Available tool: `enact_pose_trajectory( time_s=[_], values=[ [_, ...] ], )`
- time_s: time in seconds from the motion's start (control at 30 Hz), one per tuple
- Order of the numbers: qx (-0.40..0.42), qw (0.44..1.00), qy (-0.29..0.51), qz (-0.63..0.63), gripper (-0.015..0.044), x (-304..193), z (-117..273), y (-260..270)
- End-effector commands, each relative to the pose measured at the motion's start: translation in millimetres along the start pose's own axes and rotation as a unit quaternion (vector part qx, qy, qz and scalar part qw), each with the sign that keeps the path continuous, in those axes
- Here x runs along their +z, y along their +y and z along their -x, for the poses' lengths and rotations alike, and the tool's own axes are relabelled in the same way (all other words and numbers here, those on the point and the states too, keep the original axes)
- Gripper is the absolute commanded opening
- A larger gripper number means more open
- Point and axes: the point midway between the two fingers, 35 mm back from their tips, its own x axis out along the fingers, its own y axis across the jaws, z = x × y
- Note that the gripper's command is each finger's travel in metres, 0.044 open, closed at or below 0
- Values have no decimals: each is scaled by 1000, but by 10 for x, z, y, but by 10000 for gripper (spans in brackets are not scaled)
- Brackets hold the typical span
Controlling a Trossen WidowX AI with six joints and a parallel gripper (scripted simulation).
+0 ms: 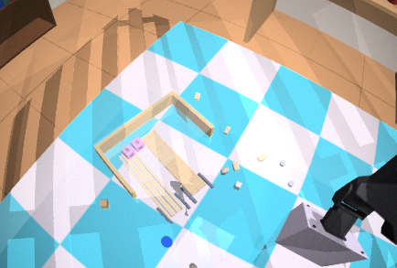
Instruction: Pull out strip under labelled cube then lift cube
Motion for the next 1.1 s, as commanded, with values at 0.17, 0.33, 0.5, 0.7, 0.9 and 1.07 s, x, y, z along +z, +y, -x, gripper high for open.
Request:
enact_pose_trajectory(
  time_s=[0.17,0.33,0.5,0.7,0.9,1.07],
  values=[
    [58,994,-18,-86,400,176,-392,295],
    [139,964,-31,-225,400,425,-924,814],
    [191,924,-27,-331,400,571,-1251,1224],
    [238,862,-10,-448,400,705,-1549,1723],
    [271,783,17,-559,400,797,-1762,2251],
    [285,709,47,-644,400,833,-1866,2696]
  ],
)
